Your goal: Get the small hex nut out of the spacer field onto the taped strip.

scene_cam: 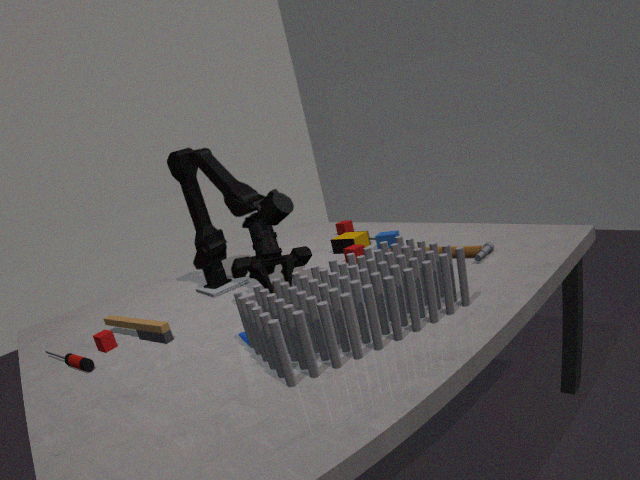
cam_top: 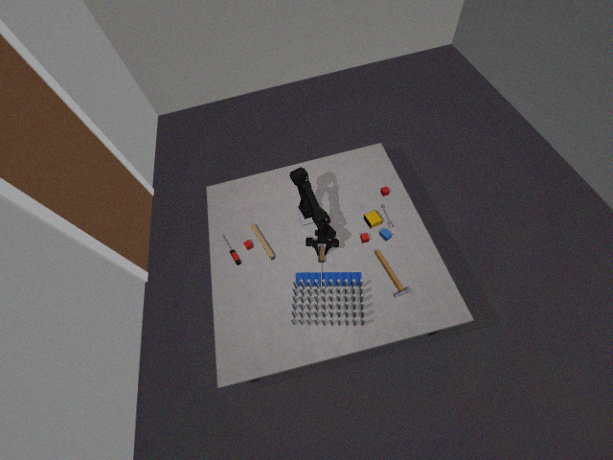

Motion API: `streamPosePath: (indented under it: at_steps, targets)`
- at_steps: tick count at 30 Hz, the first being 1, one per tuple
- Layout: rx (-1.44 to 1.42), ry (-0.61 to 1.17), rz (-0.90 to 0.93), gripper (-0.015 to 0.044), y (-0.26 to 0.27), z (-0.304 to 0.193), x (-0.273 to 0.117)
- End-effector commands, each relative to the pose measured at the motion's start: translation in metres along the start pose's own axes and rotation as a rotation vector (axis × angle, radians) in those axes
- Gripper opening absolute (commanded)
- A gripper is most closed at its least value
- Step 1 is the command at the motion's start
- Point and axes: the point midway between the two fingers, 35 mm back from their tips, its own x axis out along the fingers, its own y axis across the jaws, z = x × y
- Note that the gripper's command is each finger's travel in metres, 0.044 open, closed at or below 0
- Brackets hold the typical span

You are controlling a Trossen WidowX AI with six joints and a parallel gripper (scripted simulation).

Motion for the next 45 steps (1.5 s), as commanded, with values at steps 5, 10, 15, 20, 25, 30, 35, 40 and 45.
streamPosePath:
  at_steps: [5, 10, 15, 20, 25, 30, 35, 40, 45]
  targets:
    - [0.003, 0.002, 0.002, 0.0, 0.0, 0.005, -0.004]
    - [0.003, 0.001, 0.002, 0.0, 0.0, 0.008, -0.006]
    - [0.003, 0.001, 0.002, 0.0, 0.0, 0.011, -0.008]
    - [0.003, 0.001, 0.002, 0.0, 0.0, 0.014, -0.01]
    - [0.003, 0.0, 0.002, 0.0, 0.0, 0.017, -0.012]
    - [0.003, 0.0, 0.002, 0.0, 0.0, 0.02, -0.014]
    - [0.003, 0.0, 0.002, 0.0, 0.0, 0.023, -0.015]
    - [0.003, -0.001, 0.001, 0.0, 0.0, 0.025, -0.017]
    - [0.003, -0.001, 0.001, 0.0, 0.0, 0.028, -0.019]
